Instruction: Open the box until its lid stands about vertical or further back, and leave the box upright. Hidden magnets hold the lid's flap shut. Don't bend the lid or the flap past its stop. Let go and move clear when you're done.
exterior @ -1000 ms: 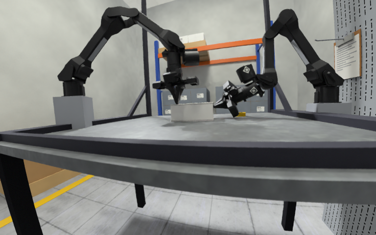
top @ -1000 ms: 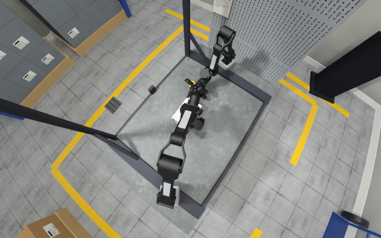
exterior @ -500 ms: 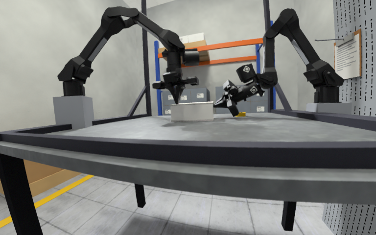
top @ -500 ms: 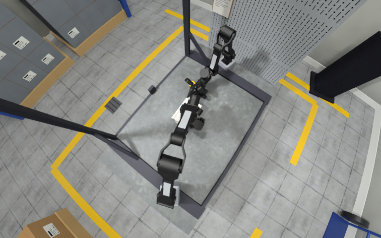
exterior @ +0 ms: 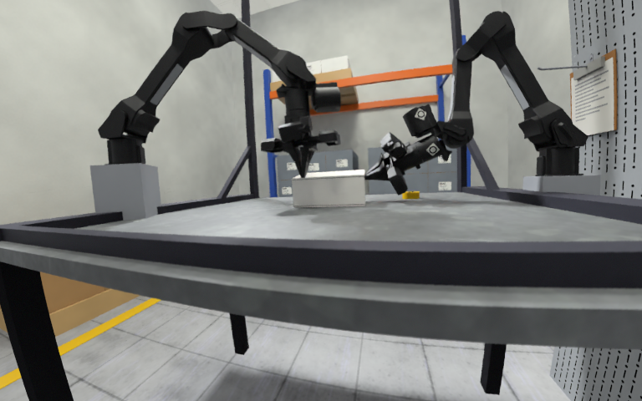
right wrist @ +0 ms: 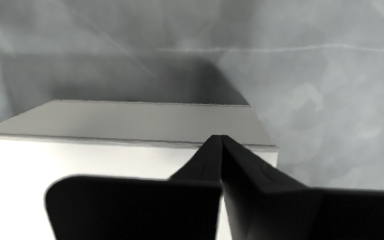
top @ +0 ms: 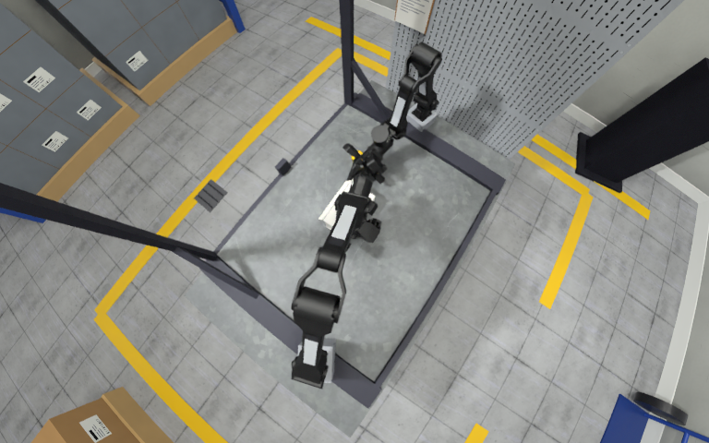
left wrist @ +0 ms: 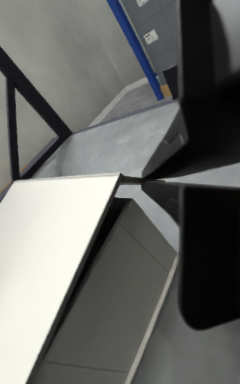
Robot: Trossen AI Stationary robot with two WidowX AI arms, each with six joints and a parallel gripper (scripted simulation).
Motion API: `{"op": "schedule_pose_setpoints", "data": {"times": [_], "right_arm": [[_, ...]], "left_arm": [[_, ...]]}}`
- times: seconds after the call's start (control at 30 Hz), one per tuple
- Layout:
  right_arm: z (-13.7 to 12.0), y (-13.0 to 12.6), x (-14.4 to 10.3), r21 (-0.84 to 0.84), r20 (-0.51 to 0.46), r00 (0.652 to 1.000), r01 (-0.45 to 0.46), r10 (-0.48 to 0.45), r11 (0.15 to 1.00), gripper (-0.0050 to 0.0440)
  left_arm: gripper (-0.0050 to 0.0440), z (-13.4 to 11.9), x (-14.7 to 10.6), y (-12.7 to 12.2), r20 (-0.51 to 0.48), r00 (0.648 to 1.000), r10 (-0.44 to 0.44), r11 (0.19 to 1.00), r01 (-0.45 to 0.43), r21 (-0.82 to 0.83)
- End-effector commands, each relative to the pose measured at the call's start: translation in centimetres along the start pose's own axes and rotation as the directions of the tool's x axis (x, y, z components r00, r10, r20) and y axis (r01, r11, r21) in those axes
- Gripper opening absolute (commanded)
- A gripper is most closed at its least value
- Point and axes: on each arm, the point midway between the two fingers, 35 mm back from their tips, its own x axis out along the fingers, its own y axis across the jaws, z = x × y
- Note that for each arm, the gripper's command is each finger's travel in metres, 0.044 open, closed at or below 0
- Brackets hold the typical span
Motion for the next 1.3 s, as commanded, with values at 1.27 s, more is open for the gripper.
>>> {"op": "schedule_pose_setpoints", "data": {"times": [1.27], "right_arm": [[-0.1,0.0,0.5,0.0,0.001,1.0,0.005,-0.005,1.0,-0.005]], "left_arm": [[0.001,3.1,-1.1,-2.2,0.029,0.999,-0.027,1.0,0.027,0.008]]}}
